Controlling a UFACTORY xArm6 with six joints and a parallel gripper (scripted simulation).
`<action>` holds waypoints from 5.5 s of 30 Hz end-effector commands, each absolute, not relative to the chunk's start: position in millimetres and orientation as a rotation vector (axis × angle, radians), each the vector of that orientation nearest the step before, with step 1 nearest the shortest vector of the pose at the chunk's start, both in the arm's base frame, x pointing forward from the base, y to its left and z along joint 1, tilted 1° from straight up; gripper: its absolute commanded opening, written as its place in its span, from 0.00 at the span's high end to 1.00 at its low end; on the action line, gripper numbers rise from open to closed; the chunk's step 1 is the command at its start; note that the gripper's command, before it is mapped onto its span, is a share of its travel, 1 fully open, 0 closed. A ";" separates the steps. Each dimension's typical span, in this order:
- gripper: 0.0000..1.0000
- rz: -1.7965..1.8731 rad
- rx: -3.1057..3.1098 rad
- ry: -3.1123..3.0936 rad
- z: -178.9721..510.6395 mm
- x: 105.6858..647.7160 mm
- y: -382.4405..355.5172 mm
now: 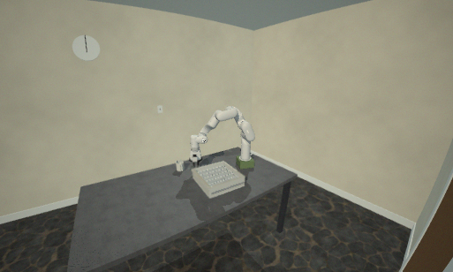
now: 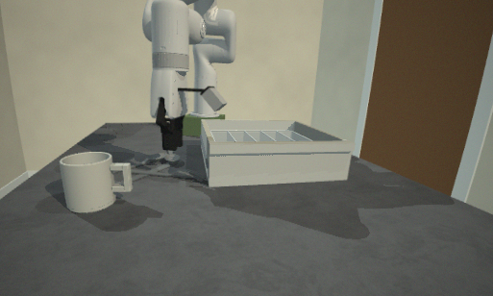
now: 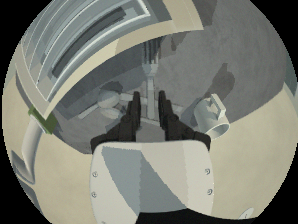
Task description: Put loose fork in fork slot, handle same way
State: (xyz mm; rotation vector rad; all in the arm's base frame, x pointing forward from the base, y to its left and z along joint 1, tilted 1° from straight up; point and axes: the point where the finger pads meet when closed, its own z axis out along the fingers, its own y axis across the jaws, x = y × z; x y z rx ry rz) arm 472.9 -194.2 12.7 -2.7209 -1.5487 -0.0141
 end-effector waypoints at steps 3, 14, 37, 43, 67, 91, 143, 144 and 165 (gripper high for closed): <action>0.72 -0.018 -2.724 -1.550 6.2 474.5 -194.8; 0.72 -0.018 -2.724 -1.550 -7.8 474.8 -194.7; 0.72 -0.018 -2.724 -1.550 -28.7 475.2 -194.5; 0.72 -0.018 -2.724 -1.550 -29.3 475.2 -194.5; 0.72 -0.018 -2.724 -1.550 -29.4 476.5 -195.1; 0.72 -0.018 -2.724 -1.550 -30.6 476.9 -195.2; 0.72 -0.018 -2.724 -1.550 -57.1 477.1 -194.9; 0.72 -0.018 -2.724 -1.550 -57.1 477.1 -194.9; 0.97 -0.018 -2.724 -1.550 -57.1 477.1 -194.9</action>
